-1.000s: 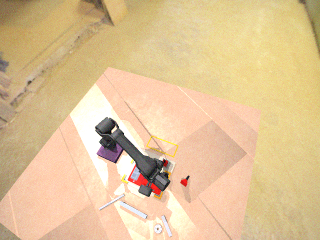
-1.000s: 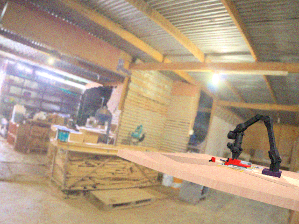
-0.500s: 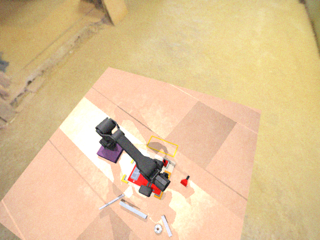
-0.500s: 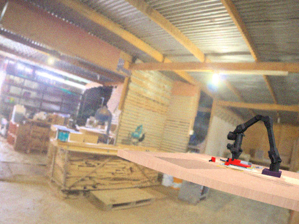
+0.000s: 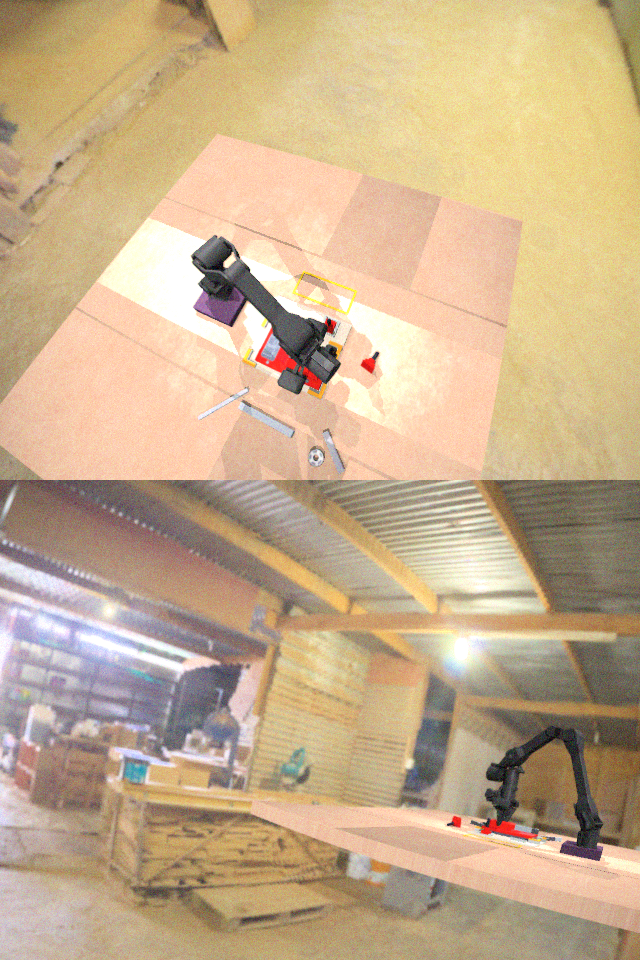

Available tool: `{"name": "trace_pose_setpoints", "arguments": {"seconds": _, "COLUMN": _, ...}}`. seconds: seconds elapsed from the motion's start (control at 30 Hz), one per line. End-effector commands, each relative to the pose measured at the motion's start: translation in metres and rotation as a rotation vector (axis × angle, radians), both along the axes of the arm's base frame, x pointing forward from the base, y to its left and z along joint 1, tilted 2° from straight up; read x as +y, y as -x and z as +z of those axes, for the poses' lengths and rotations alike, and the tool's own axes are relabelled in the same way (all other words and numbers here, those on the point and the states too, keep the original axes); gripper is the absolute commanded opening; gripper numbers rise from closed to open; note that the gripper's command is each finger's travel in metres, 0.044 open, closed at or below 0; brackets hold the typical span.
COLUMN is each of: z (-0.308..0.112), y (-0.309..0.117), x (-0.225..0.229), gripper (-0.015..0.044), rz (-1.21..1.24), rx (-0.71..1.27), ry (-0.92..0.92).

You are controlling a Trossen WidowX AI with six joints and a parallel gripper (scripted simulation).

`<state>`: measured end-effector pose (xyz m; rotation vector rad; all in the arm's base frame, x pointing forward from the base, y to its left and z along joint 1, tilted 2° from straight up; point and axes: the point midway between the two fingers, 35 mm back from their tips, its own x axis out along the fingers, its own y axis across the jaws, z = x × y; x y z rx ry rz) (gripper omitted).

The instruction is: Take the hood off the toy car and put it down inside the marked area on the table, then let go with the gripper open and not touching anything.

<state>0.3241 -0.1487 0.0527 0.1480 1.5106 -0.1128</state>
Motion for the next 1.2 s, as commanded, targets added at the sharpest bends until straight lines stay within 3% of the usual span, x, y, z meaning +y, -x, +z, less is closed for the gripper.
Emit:
{"name": "trace_pose_setpoints", "arguments": {"seconds": 0.0, "z": 0.000, "y": 0.000, "x": 0.000, "gripper": 0.0315, "rz": 0.000, "rx": 0.000, "ry": 0.000}}
{"name": "trace_pose_setpoints", "arguments": {"seconds": 0.2, "z": 0.000, "y": 0.000, "x": 0.000, "gripper": 0.0275, "rz": 0.000, "rx": 0.000, "ry": 0.000}}
{"name": "trace_pose_setpoints", "arguments": {"seconds": 0.57, "z": 0.006, "y": 0.000, "x": 0.000, "gripper": 0.0000, "rz": 0.000, "rx": 0.000, "ry": 0.000}}
{"name": "trace_pose_setpoints", "arguments": {"seconds": 1.17, "z": 0.018, "y": 0.001, "x": -0.001, "gripper": 0.0000, "rz": 0.000, "rx": 0.000, "ry": 0.000}}
